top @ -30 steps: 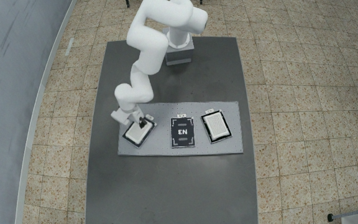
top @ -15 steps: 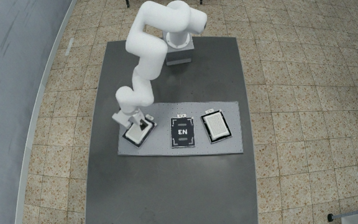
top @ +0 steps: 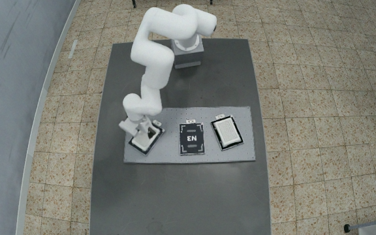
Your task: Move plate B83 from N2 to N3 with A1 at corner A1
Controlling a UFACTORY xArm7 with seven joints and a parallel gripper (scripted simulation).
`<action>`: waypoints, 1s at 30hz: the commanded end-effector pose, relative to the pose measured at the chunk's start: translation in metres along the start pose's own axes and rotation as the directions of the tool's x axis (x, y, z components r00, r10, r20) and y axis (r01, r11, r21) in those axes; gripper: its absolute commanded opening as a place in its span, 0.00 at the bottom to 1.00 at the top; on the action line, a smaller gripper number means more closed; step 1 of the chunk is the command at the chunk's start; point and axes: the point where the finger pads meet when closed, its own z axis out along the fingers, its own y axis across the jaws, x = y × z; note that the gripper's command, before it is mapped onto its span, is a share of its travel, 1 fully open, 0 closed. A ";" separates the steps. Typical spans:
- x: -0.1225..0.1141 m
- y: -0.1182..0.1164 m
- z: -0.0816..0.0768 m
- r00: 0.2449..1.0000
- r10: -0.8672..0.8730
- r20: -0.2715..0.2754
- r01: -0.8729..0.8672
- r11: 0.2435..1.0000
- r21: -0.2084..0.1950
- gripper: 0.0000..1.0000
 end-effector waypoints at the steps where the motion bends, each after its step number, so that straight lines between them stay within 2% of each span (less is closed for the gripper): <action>1: 0.002 0.000 0.006 1.000 0.000 -0.004 0.000 1.000 0.000 1.00; 17: 0.002 0.000 0.030 1.000 0.000 -0.004 0.000 1.000 0.000 1.00; 30: 0.002 0.000 0.030 1.000 0.000 -0.004 0.000 1.000 0.000 1.00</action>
